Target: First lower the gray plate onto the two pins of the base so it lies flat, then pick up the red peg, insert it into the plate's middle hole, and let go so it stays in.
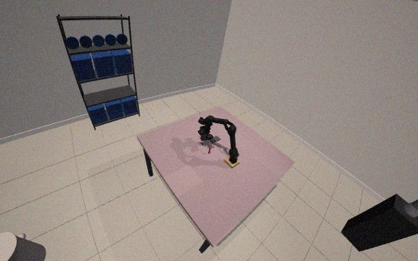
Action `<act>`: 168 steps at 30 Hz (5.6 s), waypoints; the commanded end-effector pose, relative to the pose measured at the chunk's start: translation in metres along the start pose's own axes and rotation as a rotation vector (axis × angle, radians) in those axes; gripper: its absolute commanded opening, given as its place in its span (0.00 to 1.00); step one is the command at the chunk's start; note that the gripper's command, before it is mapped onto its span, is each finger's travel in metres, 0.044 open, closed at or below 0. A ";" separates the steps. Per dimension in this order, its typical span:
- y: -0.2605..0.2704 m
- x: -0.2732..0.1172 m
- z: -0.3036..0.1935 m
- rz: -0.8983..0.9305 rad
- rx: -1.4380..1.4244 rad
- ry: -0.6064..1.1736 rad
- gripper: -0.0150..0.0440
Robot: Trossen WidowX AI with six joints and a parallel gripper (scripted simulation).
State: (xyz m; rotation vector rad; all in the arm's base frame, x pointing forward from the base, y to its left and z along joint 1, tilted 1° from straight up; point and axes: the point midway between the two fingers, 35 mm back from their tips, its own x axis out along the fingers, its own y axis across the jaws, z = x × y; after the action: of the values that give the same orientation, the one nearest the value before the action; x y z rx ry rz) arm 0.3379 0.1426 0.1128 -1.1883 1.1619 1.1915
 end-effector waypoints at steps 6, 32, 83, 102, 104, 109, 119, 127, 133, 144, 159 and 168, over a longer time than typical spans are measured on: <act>0.002 -0.033 -0.003 -0.007 -0.005 0.002 0.25; -0.012 -0.031 -0.044 -0.007 -0.044 0.006 0.25; -0.024 0.026 -0.156 -0.007 -0.141 0.017 0.25; -0.025 0.036 -0.156 -0.007 -0.141 0.017 0.25; -0.024 0.041 -0.156 -0.007 -0.141 0.017 0.25; -0.025 0.043 -0.156 -0.007 -0.141 0.017 0.25; -0.025 0.056 -0.156 -0.007 -0.141 0.017 0.25; -0.025 0.067 -0.156 -0.007 -0.141 0.017 0.25; -0.025 0.062 -0.157 -0.009 -0.139 0.019 0.25; -0.025 0.062 -0.157 -0.009 -0.139 0.019 0.65; -0.029 0.041 -0.156 -0.009 -0.140 0.019 1.00; -0.029 -0.055 -0.155 -0.007 -0.141 0.018 1.00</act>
State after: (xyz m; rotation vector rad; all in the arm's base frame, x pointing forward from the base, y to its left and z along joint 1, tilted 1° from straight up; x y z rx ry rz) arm 0.3655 -0.0140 0.1334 -1.3062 1.1050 1.2761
